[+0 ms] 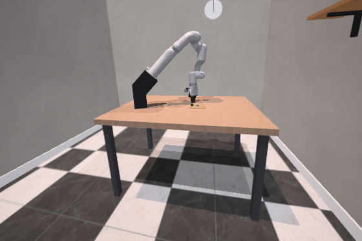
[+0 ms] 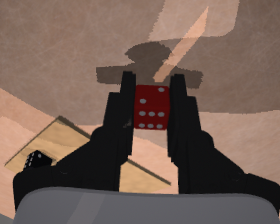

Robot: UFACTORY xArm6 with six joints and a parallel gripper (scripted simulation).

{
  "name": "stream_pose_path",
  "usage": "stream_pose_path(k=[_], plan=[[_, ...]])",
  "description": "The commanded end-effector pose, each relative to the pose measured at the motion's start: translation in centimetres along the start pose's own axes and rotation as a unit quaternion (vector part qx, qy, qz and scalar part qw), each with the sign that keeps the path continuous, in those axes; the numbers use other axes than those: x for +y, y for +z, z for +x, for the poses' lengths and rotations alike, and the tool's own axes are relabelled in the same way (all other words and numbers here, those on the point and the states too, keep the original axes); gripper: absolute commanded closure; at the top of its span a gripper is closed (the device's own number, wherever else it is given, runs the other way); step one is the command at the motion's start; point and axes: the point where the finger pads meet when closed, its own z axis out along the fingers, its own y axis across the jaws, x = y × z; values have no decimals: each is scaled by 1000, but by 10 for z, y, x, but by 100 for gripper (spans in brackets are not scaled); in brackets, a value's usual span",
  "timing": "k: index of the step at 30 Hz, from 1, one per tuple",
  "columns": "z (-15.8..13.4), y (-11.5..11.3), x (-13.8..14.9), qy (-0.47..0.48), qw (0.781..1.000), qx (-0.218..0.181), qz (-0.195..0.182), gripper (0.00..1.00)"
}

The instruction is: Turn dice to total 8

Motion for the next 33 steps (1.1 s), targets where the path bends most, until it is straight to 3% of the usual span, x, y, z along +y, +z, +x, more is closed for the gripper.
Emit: stream_pose_path(k=[1, 7, 9, 15, 33], plan=[[0, -11, 1, 0, 1000, 0, -1, 85], [0, -57, 1, 0, 1000, 0, -1, 85], [0, -57, 1, 0, 1000, 0, -1, 85], [0, -93, 1, 0, 1000, 0, -1, 85], [0, -98, 1, 10, 1000, 0, -1, 85]])
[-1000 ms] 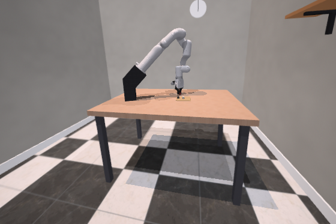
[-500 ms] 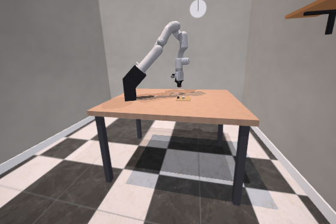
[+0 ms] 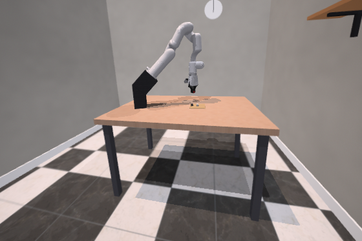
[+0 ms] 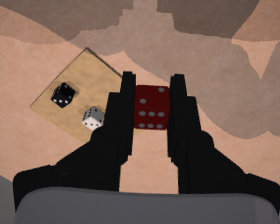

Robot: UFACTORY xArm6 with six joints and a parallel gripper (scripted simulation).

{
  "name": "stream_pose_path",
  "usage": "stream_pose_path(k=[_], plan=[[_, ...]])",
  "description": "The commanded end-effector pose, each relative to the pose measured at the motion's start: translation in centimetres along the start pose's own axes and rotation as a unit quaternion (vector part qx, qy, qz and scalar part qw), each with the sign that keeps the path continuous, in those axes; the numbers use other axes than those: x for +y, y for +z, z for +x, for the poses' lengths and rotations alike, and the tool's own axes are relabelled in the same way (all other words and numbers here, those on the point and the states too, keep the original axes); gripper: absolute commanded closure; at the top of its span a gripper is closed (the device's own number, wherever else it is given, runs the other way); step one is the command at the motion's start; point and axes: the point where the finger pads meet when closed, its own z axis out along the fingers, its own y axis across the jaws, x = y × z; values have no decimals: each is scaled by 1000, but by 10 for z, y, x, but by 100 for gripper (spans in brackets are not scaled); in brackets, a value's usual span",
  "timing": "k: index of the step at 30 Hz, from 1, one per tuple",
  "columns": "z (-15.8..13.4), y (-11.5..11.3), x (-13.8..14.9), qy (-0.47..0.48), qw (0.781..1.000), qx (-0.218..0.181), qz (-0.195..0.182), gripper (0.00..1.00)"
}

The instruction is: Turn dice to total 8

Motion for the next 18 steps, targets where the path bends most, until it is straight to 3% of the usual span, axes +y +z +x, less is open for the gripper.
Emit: stream_pose_path(k=[1, 7, 10, 18], plan=[[-1, 0, 1, 17, 1000, 1, -1, 85], [-1, 1, 3, 139, 990, 1, -1, 85], [-1, 1, 3, 143, 990, 1, -1, 85], [-2, 4, 6, 322, 947, 1, -1, 85]])
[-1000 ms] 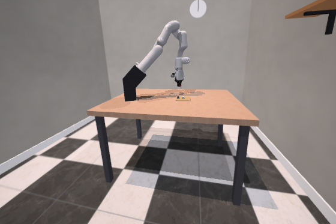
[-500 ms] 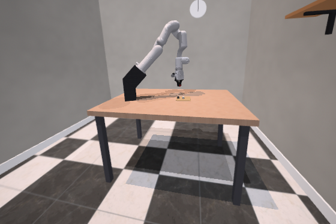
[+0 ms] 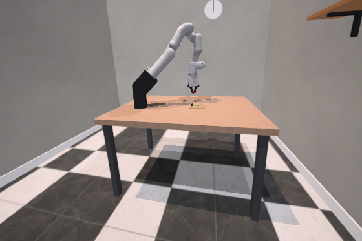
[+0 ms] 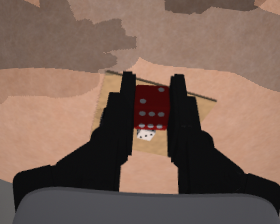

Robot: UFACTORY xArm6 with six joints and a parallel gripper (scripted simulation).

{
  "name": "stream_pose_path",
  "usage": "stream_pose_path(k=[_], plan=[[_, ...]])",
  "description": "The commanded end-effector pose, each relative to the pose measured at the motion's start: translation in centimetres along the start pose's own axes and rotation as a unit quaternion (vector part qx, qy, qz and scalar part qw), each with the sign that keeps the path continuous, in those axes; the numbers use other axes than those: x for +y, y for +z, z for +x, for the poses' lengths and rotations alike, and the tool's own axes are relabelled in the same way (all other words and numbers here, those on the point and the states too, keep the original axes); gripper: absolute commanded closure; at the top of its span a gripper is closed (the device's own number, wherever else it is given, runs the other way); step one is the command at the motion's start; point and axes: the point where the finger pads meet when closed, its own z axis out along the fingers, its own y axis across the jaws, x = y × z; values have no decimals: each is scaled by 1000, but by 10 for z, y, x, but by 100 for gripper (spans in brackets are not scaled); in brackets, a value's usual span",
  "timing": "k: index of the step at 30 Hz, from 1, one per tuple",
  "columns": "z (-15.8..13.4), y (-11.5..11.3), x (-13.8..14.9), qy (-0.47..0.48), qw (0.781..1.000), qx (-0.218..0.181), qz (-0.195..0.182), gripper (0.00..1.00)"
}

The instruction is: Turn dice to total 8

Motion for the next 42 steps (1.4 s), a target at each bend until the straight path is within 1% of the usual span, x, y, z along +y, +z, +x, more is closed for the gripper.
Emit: stream_pose_path(k=[1, 2, 3, 4, 5, 6, 9, 11, 12, 16, 17, 18, 20, 21, 24, 26, 28, 30, 35, 38, 41, 42], plan=[[0, 1, 2, 69, 998, 9, 3, 85], [0, 1, 2, 107, 994, 9, 3, 85], [0, 1, 2, 111, 994, 9, 3, 85], [0, 2, 3, 144, 989, 9, 3, 85], [0, 2, 3, 153, 988, 9, 4, 85], [0, 2, 3, 183, 983, 9, 4, 85], [0, 2, 4, 195, 981, 9, 4, 85], [1, 3, 5, 266, 964, 8, 4, 85], [1, 3, 5, 274, 962, 8, 4, 85], [1, 4, 6, 344, 939, 8, 5, 85], [1, 5, 6, 371, 928, 8, 5, 85], [1, 5, 6, 375, 927, 8, 5, 85], [1, 6, 7, 425, 905, 7, 6, 85], [1, 6, 7, 427, 904, 7, 6, 85], [1, 6, 8, 479, 878, 7, 6, 85], [1, 6, 8, 479, 878, 7, 6, 85], [1, 7, 9, 496, 868, 7, 6, 85], [1, 7, 9, 504, 864, 7, 6, 85], [1, 7, 9, 505, 863, 8, 5, 85], [1, 7, 9, 505, 863, 19, -2, 85], [0, 8, 8, 505, 862, 44, -17, 85], [0, 8, 8, 505, 862, 44, -17, 85]])
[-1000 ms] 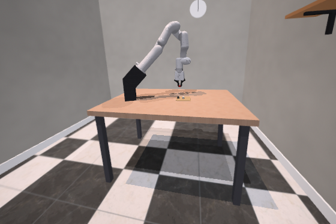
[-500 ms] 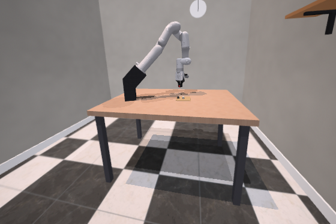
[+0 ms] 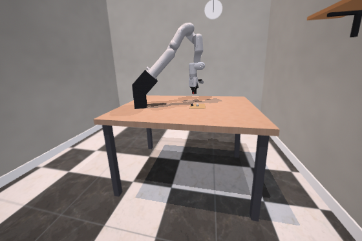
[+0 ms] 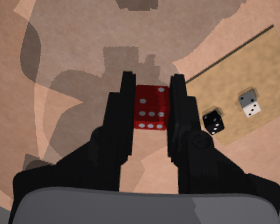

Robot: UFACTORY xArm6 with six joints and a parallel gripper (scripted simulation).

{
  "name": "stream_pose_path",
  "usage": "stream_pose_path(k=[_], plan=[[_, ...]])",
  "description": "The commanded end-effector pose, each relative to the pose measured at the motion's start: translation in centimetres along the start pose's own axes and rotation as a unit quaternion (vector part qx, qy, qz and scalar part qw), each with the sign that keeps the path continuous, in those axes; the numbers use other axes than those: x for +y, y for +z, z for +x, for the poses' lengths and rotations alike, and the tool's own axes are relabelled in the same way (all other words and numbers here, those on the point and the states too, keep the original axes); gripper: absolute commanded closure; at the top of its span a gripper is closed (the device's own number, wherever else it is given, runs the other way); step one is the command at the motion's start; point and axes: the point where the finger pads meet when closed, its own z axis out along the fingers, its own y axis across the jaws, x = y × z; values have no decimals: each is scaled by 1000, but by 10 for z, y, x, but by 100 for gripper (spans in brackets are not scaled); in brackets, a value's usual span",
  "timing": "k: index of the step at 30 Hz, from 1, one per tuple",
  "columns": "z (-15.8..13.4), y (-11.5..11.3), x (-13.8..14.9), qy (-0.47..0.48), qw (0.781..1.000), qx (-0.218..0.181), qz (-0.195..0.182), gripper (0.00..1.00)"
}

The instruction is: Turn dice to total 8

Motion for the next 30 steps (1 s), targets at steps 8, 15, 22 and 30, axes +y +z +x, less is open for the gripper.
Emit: stream_pose_path(k=[8, 15, 22, 30], plan=[[-3, 0, 1, 4, 991, 135, 22, 85], [-6, 0, 1, 6, 975, 221, 22, 85], [-7, -1, 1, 8, 953, 303, 22, 85], [-9, -2, 2, 10, 919, 394, 21, 85]])
